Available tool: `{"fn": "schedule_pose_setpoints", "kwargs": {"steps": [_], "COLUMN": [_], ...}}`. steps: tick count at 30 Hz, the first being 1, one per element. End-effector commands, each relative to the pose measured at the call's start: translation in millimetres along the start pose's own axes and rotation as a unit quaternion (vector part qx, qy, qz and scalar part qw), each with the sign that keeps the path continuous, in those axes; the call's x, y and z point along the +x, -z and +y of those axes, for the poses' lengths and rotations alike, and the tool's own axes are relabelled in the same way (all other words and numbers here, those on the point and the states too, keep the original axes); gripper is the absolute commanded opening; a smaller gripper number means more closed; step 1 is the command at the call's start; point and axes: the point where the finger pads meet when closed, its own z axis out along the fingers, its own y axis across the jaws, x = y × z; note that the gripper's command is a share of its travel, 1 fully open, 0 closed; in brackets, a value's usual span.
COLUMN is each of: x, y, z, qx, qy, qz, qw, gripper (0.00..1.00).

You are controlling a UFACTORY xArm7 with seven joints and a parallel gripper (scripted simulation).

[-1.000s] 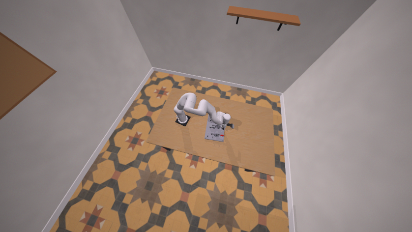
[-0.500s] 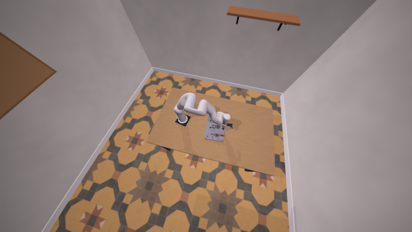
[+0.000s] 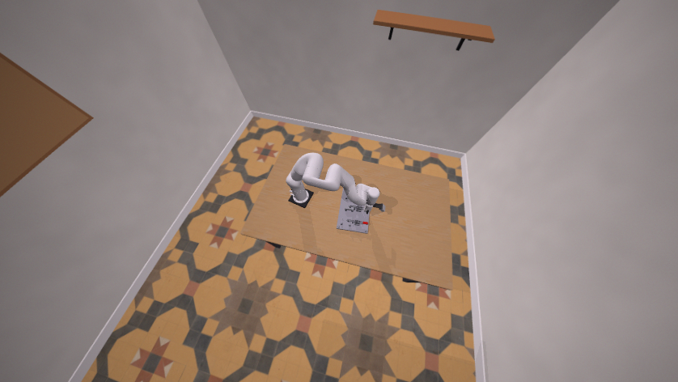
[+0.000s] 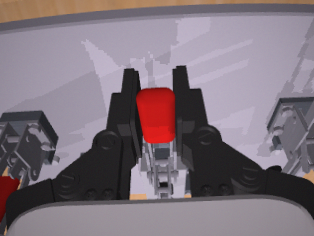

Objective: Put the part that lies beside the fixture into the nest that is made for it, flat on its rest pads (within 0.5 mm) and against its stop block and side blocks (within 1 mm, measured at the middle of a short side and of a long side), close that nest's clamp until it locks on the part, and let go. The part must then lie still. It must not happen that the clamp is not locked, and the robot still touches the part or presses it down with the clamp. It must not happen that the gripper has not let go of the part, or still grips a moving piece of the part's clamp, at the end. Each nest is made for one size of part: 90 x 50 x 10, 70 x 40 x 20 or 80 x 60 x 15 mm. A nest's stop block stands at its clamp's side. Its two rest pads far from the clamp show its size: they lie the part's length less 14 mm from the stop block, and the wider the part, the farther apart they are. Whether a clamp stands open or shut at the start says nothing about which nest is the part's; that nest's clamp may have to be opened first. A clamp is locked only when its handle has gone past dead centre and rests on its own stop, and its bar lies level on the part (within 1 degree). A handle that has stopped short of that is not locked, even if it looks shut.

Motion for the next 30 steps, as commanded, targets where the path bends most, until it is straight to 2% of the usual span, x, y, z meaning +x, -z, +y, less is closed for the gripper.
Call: {"fn": "schedule_pose_setpoints", "kwargs": {"steps": [1, 30], "x": [1.2, 2.5], "y": [0.8, -2.4], "z": [0.1, 0.1], "qx": [0.0, 0.0], "qy": [0.0, 0.0], "qz": [0.001, 0.001], "qw": [1.0, 1.0], "gripper": [0.0, 0.0]}}
